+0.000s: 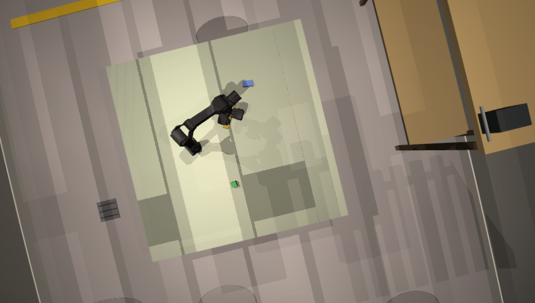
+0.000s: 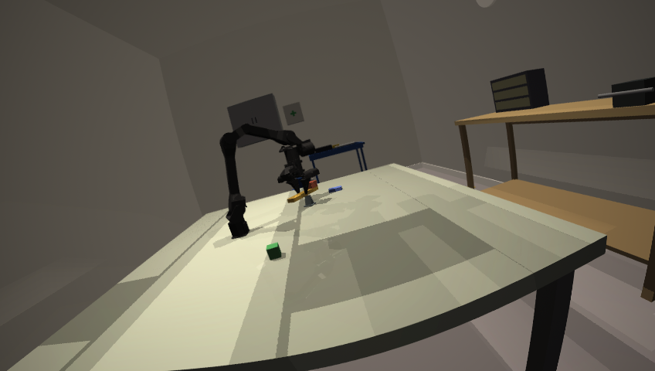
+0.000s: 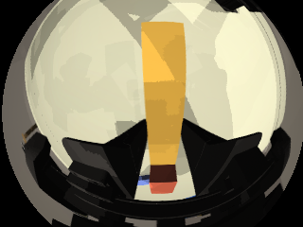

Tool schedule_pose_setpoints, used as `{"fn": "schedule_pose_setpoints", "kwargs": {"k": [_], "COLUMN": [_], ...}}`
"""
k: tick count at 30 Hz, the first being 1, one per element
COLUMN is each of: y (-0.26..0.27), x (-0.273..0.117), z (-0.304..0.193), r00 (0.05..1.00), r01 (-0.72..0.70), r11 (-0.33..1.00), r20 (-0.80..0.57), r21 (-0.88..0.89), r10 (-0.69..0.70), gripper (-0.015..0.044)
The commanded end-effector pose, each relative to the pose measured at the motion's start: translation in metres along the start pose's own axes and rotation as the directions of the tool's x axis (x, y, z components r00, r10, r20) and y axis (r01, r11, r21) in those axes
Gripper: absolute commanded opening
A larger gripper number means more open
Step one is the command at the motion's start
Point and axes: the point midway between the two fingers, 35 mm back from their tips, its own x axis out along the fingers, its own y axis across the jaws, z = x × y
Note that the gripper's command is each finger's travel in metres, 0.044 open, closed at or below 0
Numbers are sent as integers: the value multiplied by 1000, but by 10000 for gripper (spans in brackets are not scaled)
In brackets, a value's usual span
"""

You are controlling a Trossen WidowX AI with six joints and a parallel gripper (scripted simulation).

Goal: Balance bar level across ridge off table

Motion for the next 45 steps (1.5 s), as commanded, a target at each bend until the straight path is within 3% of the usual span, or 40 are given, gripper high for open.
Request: {"fn": "schedule_pose_setpoints", "kwargs": {"k": [1, 45], "y": [0, 1], "x": [0, 4], "z": [0, 0], "r00": [1000, 1000], "r01": [-3, -3], "r11": [1000, 1000], "r20": [-1, -1], "r21": [-4, -4], "r10": [3, 3], "gripper": [0, 0]}}
